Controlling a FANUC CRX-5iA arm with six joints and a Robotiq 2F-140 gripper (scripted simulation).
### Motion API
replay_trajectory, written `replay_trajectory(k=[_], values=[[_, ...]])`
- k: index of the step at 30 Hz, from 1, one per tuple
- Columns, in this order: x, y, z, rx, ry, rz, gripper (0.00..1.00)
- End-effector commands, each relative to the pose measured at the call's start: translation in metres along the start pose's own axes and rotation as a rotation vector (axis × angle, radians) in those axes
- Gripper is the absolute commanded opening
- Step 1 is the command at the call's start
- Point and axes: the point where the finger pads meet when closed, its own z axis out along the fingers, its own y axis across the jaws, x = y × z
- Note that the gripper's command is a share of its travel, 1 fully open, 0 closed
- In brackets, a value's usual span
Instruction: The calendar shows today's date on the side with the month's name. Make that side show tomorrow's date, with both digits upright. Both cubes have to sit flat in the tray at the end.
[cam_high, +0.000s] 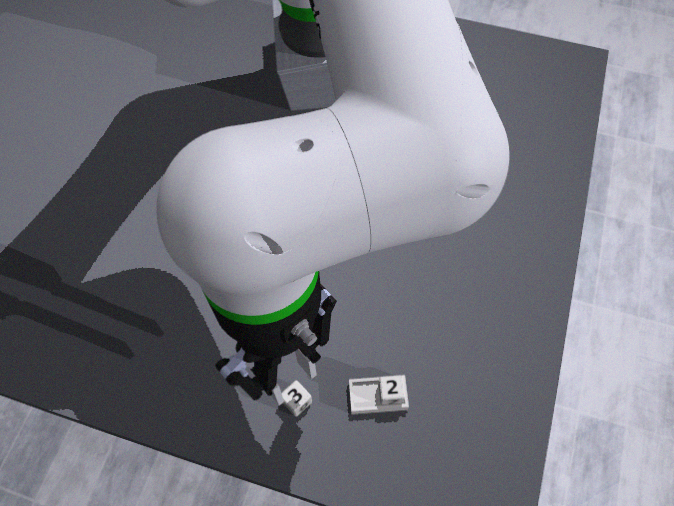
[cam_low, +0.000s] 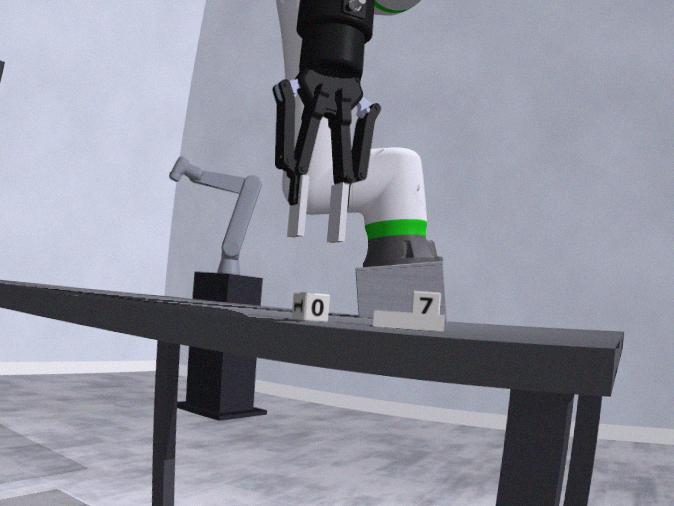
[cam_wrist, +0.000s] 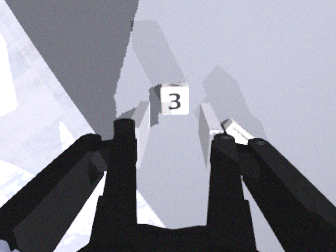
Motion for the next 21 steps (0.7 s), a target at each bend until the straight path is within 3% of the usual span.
replay_trajectory(k=[1,21], values=[[0.0,0.0,0.002,0.0,0.0,0.0,0.35],[0.0,0.0,0.022,0.0,0.0,0.0,0.35]])
